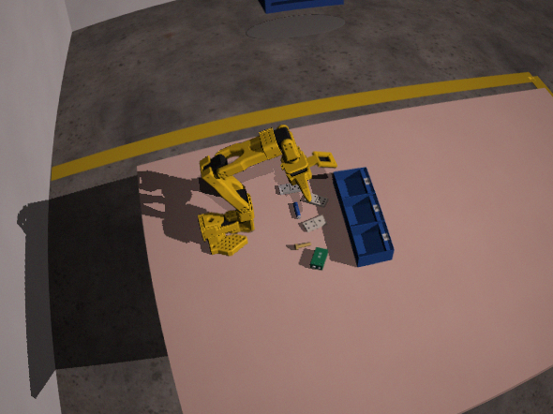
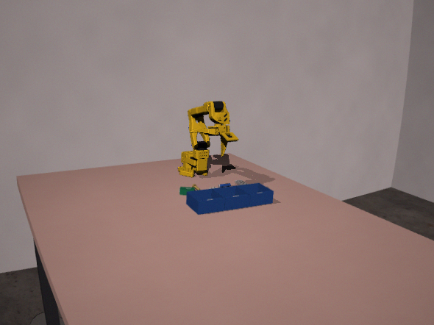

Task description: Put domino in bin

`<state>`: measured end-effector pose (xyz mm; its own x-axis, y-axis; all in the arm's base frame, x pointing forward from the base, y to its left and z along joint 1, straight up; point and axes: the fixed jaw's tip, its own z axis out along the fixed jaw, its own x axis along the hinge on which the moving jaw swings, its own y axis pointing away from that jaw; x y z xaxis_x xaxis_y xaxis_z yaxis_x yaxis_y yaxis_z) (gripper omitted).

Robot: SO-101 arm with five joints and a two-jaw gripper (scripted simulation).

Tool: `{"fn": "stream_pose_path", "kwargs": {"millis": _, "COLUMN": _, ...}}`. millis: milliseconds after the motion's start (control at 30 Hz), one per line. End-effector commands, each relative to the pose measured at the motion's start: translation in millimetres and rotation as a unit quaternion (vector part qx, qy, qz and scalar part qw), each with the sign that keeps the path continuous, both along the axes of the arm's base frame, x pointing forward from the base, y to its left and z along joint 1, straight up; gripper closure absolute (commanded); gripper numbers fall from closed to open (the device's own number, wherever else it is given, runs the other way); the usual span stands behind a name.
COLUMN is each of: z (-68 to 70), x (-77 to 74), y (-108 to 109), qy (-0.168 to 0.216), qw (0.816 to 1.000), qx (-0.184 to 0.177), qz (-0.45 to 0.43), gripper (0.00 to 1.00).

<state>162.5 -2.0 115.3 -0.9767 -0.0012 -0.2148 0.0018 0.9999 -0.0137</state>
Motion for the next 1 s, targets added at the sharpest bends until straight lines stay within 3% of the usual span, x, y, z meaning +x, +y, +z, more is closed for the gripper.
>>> {"fn": "stream_pose_path", "kwargs": {"millis": 0, "z": 6.1, "x": 11.6, "y": -5, "qy": -0.031, "qw": 1.000, "qx": -0.005, "qz": -0.001, "gripper": 0.00}}
{"fn": "stream_pose_path", "kwargs": {"millis": 200, "z": 9.6, "x": 40.7, "y": -20, "qy": -0.080, "qw": 0.997, "qx": -0.019, "qz": -0.006, "gripper": 0.00}}
{"fn": "stream_pose_path", "kwargs": {"millis": 267, "z": 9.6, "x": 40.7, "y": -20, "qy": -0.080, "qw": 0.997, "qx": -0.019, "qz": -0.006, "gripper": 0.00}}
{"fn": "stream_pose_path", "kwargs": {"millis": 533, "z": 13.4, "x": 74.0, "y": -43, "qy": -0.138, "qw": 0.989, "qx": -0.044, "qz": -0.012, "gripper": 0.00}}
{"fn": "stream_pose_path", "kwargs": {"millis": 967, "z": 14.2, "x": 80.5, "y": -48, "qy": -0.149, "qw": 0.987, "qx": -0.050, "qz": -0.013, "gripper": 0.00}}
